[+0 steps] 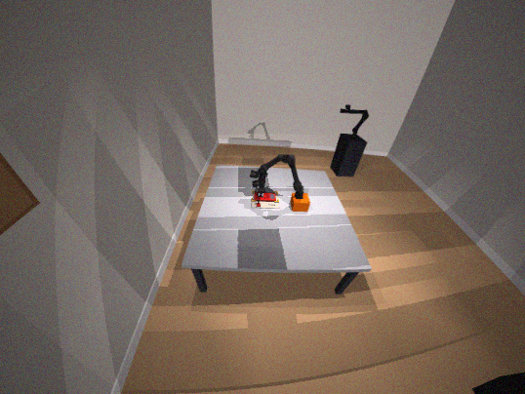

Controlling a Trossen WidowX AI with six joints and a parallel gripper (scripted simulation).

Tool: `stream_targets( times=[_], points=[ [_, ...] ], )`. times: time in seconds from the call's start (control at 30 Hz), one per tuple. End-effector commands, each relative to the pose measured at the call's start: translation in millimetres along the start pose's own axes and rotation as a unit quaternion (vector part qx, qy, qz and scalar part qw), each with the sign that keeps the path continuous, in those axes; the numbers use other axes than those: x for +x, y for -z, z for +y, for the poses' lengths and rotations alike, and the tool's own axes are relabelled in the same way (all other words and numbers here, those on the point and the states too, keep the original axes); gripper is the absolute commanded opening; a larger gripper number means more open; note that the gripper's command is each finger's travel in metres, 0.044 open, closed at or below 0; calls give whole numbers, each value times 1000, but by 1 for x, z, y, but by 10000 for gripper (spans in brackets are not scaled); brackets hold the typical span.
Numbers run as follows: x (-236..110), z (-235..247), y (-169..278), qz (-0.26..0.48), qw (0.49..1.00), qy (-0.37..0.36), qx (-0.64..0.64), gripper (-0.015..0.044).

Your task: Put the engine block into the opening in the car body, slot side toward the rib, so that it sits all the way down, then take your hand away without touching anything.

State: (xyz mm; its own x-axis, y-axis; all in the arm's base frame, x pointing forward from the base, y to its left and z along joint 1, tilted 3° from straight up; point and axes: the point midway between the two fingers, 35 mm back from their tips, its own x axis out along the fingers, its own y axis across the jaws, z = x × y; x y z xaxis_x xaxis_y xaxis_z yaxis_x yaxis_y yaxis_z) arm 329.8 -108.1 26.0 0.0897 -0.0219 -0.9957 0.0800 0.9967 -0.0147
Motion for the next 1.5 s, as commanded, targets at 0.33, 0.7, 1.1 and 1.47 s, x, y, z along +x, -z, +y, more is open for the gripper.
stream_targets(
  times=[0.33,0.7,1.1,1.47],
  points=[
    [4,0,0,0,1000,-1,-5,158],
    [7,0,0,0,1000,-1,-3,158],
    [10,0,0,0,1000,-1,1,158],
    [12,0,0,0,1000,-1,0,158]
  ],
)
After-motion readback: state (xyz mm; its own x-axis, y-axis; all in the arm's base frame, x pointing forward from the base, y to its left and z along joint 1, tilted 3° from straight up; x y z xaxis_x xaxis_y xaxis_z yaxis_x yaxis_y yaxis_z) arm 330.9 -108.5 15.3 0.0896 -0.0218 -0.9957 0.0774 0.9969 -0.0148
